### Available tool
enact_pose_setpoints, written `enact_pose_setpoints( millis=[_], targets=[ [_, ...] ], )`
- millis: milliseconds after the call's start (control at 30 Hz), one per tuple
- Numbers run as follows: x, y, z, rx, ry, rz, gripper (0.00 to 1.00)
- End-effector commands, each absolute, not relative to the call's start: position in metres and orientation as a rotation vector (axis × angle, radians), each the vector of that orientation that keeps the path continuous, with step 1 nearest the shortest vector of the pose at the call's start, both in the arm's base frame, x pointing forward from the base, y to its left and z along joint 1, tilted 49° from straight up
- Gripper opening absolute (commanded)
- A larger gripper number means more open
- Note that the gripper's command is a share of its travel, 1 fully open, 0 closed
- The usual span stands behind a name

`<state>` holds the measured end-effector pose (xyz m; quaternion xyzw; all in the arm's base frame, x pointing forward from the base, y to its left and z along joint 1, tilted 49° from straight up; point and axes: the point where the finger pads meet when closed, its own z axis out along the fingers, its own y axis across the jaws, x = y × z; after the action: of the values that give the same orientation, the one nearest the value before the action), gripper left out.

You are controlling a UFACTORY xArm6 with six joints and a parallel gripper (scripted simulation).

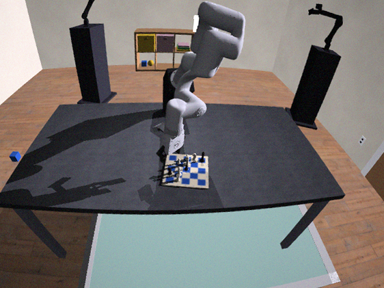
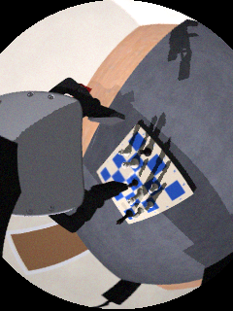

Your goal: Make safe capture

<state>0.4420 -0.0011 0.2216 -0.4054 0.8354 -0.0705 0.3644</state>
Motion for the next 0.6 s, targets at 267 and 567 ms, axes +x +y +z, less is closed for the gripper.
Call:
enact_pose_setpoints(
  millis=[267, 567],
  targets=[
    [0.4431, -0.0012, 0.2217, -1.148, 1.986, -0.189, 0.37],
    [0.4431, -0.0012, 0.2217, -1.148, 1.986, -0.189, 0.37]
  ],
)
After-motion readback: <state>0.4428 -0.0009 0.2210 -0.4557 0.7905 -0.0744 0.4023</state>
